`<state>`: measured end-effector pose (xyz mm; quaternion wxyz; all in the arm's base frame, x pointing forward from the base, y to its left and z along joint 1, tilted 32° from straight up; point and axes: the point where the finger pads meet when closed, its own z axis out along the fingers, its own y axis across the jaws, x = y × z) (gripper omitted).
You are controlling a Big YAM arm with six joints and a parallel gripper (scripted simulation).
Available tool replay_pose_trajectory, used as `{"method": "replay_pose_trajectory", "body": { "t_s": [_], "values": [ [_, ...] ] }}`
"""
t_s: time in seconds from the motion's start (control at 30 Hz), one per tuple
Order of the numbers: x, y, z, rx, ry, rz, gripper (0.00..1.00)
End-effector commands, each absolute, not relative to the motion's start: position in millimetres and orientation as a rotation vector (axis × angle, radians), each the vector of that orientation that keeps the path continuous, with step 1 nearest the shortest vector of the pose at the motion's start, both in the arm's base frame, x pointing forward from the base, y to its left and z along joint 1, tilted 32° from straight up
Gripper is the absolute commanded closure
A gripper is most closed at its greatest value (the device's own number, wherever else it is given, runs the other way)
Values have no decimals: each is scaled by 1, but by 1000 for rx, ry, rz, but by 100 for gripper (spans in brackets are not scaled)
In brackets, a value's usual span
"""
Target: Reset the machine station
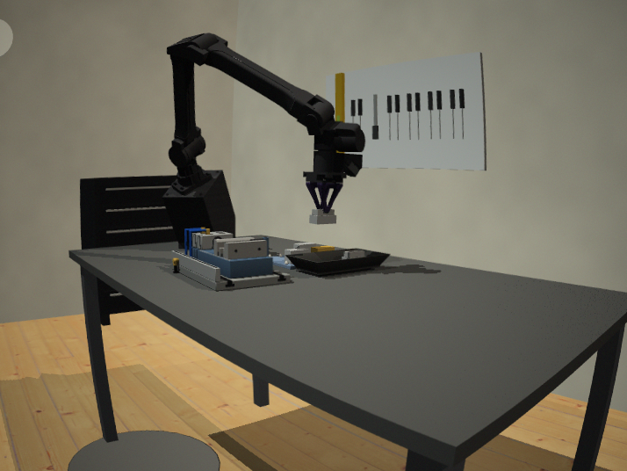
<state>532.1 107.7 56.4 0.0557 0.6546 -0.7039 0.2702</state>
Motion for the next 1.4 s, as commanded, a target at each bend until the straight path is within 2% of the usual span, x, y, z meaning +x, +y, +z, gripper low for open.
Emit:
{"method": "replay_pose_trajectory", "body": {
  "t_s": [0.0, 1.37],
  "values": [
    [550, 125, 81, 2006, -2177, 864, 100],
    [556, 88, 23, 1988, -2150, 831, 100]
  ]
}}
